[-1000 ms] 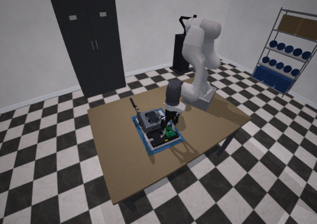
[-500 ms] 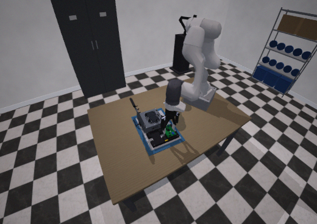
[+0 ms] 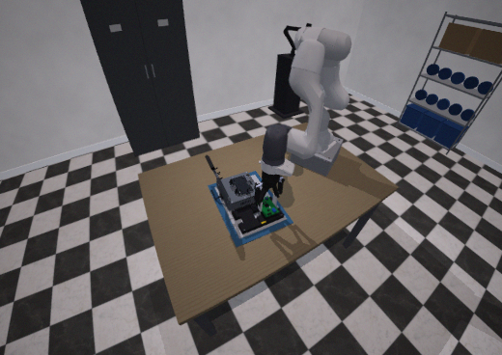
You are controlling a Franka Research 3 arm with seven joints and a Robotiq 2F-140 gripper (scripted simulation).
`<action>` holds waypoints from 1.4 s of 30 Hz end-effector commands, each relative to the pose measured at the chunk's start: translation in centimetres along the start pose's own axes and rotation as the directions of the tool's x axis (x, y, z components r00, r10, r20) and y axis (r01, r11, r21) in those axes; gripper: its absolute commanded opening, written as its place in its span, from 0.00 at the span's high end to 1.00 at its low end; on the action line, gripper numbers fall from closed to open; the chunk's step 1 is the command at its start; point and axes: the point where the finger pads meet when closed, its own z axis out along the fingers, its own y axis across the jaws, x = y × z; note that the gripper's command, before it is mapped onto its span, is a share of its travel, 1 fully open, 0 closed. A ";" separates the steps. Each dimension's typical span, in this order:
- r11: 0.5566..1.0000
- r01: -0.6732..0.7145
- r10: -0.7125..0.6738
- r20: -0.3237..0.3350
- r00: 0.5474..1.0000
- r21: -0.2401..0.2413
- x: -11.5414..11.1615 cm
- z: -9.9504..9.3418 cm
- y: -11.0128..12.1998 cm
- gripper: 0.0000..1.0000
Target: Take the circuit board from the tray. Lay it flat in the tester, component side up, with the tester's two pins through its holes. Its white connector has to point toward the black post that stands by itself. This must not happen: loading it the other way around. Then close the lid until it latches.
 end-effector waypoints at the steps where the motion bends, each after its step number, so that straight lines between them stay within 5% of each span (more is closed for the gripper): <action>1: 1.000 0.005 -0.005 0.002 1.000 0.004 -0.1 -0.5 -0.2 0.54; 24: 1.000 0.005 -0.005 0.002 1.000 0.004 -0.1 -5.8 -0.1 0.54; 42: 1.000 0.005 -0.005 0.002 1.000 0.004 -0.1 -6.3 -0.1 0.54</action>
